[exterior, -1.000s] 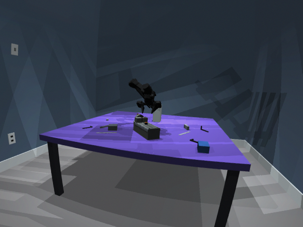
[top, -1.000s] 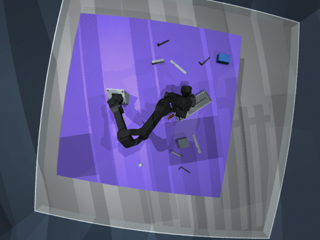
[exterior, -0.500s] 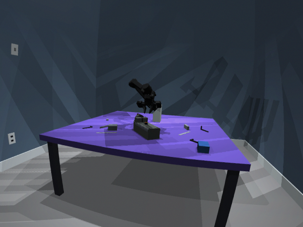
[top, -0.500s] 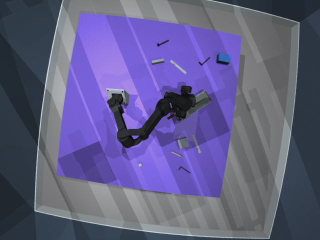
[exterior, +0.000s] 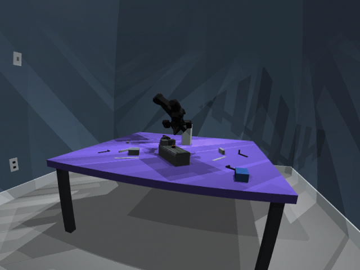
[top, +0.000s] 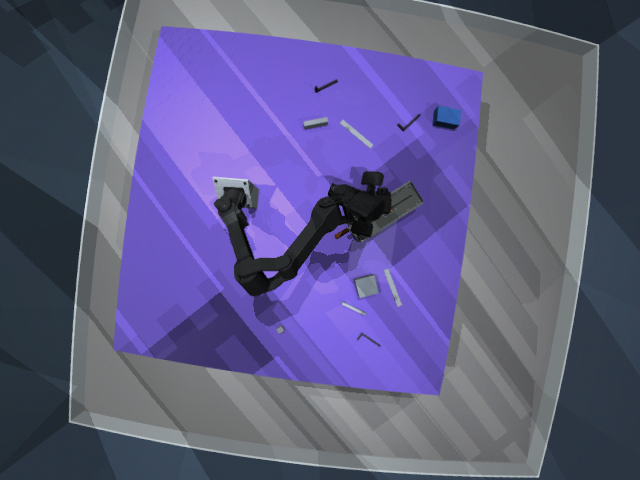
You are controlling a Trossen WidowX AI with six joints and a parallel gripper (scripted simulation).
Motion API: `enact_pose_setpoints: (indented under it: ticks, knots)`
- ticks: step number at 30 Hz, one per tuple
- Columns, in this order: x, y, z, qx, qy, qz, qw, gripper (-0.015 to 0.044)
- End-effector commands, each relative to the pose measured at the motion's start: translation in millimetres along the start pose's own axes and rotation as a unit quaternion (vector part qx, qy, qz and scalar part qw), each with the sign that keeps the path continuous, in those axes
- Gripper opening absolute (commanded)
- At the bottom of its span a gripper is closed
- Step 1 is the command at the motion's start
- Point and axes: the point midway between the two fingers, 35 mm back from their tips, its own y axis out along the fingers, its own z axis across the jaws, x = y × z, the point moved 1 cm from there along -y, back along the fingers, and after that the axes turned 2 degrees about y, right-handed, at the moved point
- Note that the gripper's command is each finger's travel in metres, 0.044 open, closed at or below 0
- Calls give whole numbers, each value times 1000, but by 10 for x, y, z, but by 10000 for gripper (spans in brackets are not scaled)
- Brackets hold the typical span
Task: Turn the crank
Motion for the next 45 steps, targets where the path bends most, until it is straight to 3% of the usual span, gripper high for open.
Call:
enact_pose_setpoints:
  ticks: [1,9,26,27,43,45]
  knots:
    - [0,0,0,0,0,0,1000,0]
    - [0,0,0,0,0,0,1000,0]
    - [0,0,0,0,0,0,1000,440]
    - [0,0,0,0,0,0,1000,440]
    - [0,0,0,0,0,0,1000,20]
    - [0,0,0,0,0,0,1000,0]
